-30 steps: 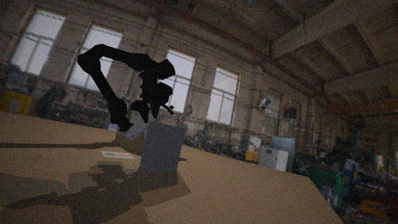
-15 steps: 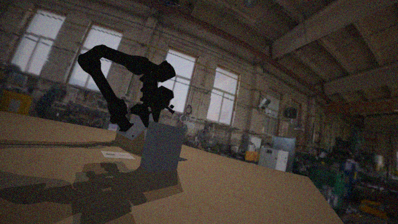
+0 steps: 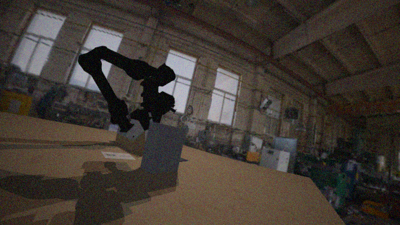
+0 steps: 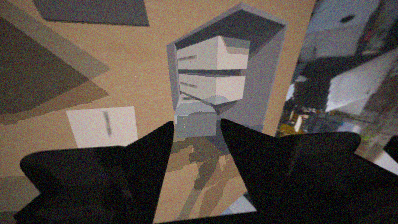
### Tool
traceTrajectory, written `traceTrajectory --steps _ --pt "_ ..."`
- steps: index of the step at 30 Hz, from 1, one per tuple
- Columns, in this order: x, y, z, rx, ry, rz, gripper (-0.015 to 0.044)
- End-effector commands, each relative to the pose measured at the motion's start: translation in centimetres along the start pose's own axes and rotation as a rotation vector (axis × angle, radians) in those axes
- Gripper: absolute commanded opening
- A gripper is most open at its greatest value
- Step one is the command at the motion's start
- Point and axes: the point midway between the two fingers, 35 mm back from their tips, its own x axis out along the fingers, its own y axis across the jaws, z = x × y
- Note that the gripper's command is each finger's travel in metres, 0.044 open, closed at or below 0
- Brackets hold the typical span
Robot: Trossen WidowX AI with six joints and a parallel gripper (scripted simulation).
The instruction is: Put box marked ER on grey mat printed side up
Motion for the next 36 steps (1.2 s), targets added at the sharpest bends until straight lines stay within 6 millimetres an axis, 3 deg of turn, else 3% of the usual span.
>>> traceTrajectory --steps 1,13,22,36 --pt "0.0 0.0 0.0 0.000 0.000 0.000 0.0234" --pt "0.0 0.0 0.0 0.000 0.000 0.000 0.0157" --pt "-0.1 0.0 0.0 0.000 0.000 0.000 0.0157" --pt "-2.3 0.0 0.2 -0.003 -0.006 0.004 0.0157"
